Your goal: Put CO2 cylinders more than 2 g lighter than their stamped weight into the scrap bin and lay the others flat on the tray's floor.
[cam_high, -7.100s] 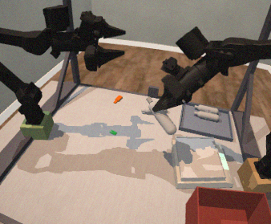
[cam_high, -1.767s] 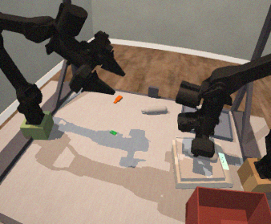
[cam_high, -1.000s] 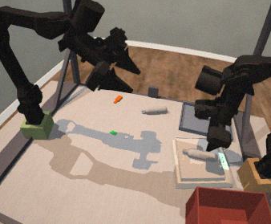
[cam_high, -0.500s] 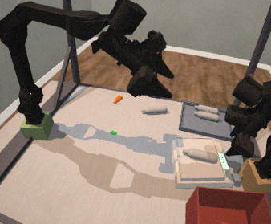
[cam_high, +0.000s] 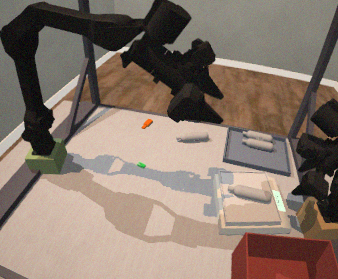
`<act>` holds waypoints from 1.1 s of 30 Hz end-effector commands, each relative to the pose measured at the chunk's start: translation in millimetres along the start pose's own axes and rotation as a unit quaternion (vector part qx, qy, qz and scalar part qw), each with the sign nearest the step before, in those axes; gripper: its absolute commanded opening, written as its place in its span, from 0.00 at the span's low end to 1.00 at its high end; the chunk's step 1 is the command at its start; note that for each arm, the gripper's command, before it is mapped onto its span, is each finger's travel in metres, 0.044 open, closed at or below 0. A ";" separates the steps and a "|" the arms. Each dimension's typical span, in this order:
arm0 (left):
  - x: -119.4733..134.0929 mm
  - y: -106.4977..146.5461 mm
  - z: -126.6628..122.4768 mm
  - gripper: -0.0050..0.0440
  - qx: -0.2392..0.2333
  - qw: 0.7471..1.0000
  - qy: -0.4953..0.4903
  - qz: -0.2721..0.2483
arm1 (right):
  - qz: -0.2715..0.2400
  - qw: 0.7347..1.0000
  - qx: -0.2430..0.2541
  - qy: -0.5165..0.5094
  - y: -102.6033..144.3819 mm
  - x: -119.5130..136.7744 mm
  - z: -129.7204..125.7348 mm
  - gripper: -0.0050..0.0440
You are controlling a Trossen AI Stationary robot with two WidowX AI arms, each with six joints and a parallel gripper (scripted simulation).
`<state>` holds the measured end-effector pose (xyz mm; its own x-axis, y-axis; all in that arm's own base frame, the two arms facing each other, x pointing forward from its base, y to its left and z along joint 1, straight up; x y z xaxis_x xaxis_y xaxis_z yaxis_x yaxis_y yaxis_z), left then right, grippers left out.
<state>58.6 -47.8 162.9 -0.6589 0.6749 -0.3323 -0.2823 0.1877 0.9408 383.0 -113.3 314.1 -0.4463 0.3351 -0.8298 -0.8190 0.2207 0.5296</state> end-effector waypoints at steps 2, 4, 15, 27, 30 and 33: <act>0.8 1.9 -1.2 1.00 -0.002 1.000 0.001 -0.004 | -0.012 1.000 -0.002 0.000 7.2 -6.5 1.9 1.00; 0.8 1.9 -1.2 1.00 -0.002 1.000 0.001 -0.004 | -0.012 1.000 -0.002 0.000 7.2 -6.5 1.9 1.00; -10.0 7.9 1.8 0.71 -0.004 1.000 0.008 -0.002 | -0.011 1.000 -0.001 -0.001 17.6 -1.8 0.1 1.00; -80.3 2.1 35.9 0.62 -0.009 0.994 0.074 0.076 | -0.010 1.000 0.005 -0.003 94.2 49.0 -16.1 1.00; -98.4 -7.5 50.4 0.62 -0.008 0.991 0.093 0.097 | -0.010 1.000 0.006 -0.004 107.4 62.8 -19.3 1.00; -103.5 -11.1 55.3 0.62 -0.007 0.990 0.099 0.103 | -0.010 1.000 0.007 -0.005 110.8 66.7 -20.2 1.00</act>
<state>145.9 -75.6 187.1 -0.8122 0.5598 -0.1638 -0.1612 0.0545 0.9854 275.2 -89.3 316.0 -0.4332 0.3419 -0.8339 -0.8183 0.2385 0.5229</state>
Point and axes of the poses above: on each arm, the point midway between the two fingers, 35 mm back from their tips, its own y axis back along the fingers, its own z axis across the jaws, x = y × z, the point moved 10 cm from there along y, back along the fingers, and after that the axes turned 12 degrees about -y, right-handed, at the moved point
